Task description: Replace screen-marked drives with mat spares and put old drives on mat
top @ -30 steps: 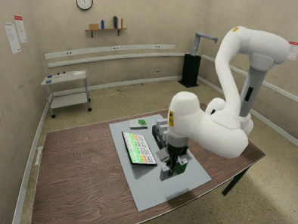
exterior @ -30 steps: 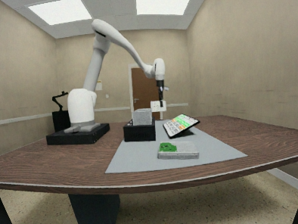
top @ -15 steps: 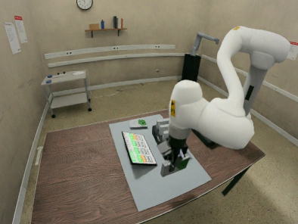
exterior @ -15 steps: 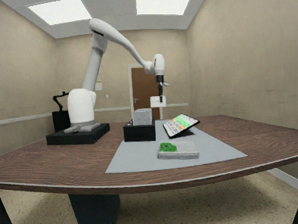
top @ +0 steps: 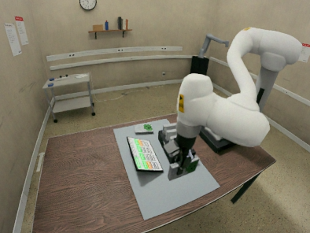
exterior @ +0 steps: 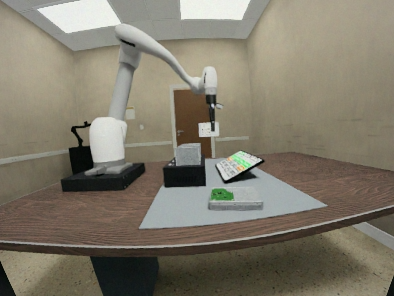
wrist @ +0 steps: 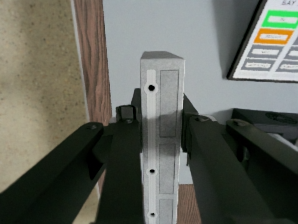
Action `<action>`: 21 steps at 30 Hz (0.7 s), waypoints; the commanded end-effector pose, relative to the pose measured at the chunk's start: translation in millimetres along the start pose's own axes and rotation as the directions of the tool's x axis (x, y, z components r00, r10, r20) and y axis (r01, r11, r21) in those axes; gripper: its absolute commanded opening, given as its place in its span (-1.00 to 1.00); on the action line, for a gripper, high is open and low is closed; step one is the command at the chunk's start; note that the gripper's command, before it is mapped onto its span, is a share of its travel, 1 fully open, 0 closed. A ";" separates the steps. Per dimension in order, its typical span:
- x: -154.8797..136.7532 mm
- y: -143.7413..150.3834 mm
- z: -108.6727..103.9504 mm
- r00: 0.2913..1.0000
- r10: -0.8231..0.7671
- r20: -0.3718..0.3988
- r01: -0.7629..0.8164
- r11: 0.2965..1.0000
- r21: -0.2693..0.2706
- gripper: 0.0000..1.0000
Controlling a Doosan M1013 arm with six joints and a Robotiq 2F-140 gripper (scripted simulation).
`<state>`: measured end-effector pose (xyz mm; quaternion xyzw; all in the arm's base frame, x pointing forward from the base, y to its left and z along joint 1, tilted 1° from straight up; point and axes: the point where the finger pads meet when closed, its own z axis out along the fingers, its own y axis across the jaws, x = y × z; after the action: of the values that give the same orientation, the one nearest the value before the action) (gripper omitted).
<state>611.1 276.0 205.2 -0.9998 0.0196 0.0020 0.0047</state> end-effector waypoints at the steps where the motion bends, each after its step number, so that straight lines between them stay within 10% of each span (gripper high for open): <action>1: 0.3 -0.2 -9.2 1.000 0.000 -0.001 0.000 1.000 0.001 -0.80; 21: 0.3 -0.2 -26.0 1.000 0.000 -0.001 0.000 1.000 0.001 -0.80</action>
<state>611.2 275.7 229.2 -0.9998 0.0196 0.0020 0.0047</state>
